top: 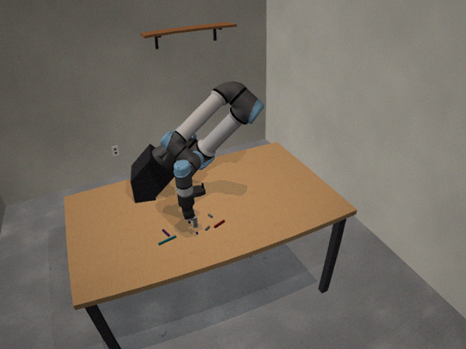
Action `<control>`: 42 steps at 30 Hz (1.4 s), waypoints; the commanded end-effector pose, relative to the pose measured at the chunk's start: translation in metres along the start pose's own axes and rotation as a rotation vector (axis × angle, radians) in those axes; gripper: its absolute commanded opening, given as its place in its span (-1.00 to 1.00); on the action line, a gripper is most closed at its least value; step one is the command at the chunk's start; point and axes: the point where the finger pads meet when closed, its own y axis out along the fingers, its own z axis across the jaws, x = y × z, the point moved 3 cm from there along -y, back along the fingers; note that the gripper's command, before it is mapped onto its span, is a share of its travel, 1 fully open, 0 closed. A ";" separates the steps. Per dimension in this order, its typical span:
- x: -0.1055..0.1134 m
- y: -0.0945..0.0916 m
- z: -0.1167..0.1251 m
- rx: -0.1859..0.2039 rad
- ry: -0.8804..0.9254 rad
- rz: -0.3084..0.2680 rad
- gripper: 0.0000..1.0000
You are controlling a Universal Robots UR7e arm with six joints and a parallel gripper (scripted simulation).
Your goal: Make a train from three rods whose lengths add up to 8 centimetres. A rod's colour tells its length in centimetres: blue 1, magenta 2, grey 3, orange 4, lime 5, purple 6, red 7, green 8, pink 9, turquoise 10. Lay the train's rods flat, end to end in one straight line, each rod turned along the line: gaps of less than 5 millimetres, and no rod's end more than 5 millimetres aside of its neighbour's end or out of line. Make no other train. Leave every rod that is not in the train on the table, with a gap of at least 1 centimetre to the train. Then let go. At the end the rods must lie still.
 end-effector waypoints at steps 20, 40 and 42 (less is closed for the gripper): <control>0.001 0.001 0.001 0.001 -0.080 0.000 0.07; 0.001 0.001 0.001 0.001 -0.080 0.000 0.07; 0.001 0.001 0.001 0.001 -0.080 0.000 0.07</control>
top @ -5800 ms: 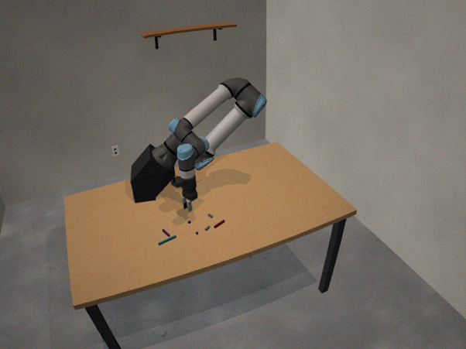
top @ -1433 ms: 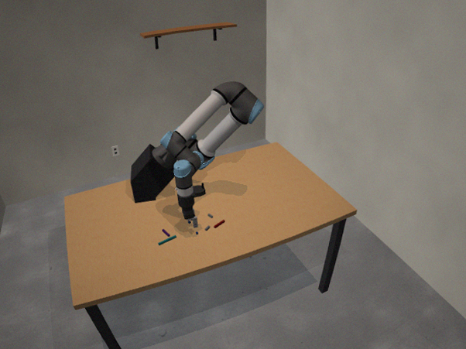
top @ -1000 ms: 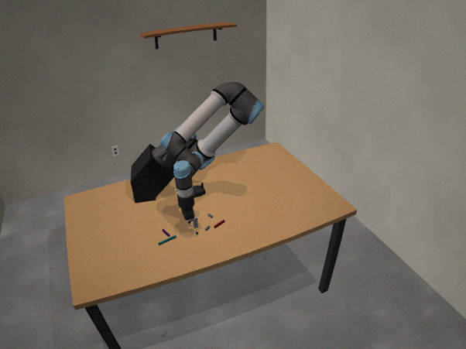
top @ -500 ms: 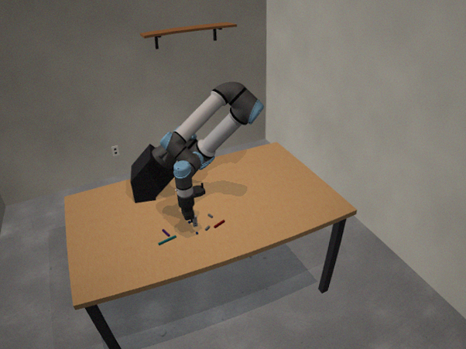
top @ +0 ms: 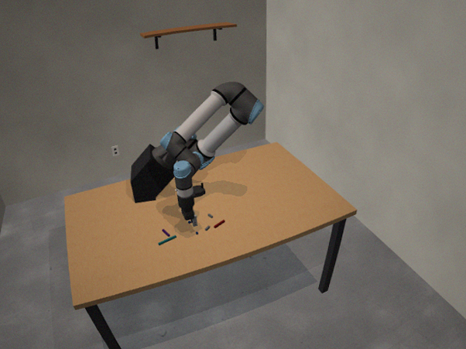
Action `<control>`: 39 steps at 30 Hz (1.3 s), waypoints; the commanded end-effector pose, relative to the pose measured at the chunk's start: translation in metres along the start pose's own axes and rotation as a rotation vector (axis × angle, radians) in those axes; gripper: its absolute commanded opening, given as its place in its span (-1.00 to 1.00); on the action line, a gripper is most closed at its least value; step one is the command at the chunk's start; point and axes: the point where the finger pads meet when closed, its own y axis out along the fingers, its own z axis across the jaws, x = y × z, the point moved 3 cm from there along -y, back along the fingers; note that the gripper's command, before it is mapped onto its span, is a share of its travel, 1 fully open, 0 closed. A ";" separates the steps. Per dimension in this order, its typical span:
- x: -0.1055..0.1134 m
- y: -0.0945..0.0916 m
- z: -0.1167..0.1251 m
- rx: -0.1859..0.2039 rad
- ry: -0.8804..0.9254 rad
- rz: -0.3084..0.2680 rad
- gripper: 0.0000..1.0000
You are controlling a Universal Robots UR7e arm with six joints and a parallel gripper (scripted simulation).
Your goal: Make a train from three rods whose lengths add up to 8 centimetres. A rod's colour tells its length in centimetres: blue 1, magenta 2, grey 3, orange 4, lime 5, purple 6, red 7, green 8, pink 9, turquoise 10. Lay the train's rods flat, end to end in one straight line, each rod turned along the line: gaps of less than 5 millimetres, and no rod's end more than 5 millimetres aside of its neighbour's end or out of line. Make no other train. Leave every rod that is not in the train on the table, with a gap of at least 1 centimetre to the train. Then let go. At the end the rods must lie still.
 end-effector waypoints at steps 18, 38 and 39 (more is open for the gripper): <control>0.000 0.002 0.000 0.001 0.000 0.000 0.07; 0.000 0.024 0.000 0.001 -0.001 0.000 0.07; 0.000 0.024 0.000 0.001 -0.001 0.000 0.07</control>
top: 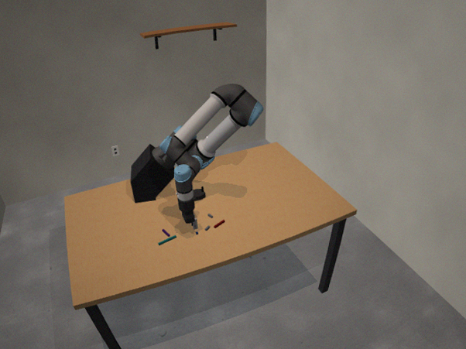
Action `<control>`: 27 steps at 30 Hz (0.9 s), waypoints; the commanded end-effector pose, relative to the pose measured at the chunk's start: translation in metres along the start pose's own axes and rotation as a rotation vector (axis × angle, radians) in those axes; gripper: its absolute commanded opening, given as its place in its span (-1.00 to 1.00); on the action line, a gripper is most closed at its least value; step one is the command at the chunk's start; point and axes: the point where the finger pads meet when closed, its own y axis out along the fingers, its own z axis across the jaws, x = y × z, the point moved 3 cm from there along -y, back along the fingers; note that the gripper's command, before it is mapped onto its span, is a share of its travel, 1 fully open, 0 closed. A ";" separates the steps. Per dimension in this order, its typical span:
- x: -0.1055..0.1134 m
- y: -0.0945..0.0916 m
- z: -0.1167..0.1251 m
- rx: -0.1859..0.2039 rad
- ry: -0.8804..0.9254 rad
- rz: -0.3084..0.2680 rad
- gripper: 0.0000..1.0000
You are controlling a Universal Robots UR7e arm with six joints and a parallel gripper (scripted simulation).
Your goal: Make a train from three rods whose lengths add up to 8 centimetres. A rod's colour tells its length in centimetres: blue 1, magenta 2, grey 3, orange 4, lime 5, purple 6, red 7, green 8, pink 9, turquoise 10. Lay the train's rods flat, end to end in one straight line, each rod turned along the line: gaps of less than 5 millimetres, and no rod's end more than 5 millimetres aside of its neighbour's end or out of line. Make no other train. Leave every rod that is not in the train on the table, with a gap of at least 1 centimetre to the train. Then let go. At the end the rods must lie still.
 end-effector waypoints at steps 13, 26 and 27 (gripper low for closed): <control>0.000 0.022 0.000 0.001 0.000 0.000 0.07; 0.000 0.030 0.000 0.001 0.000 0.000 0.07; 0.000 0.031 0.000 0.001 0.000 0.000 0.07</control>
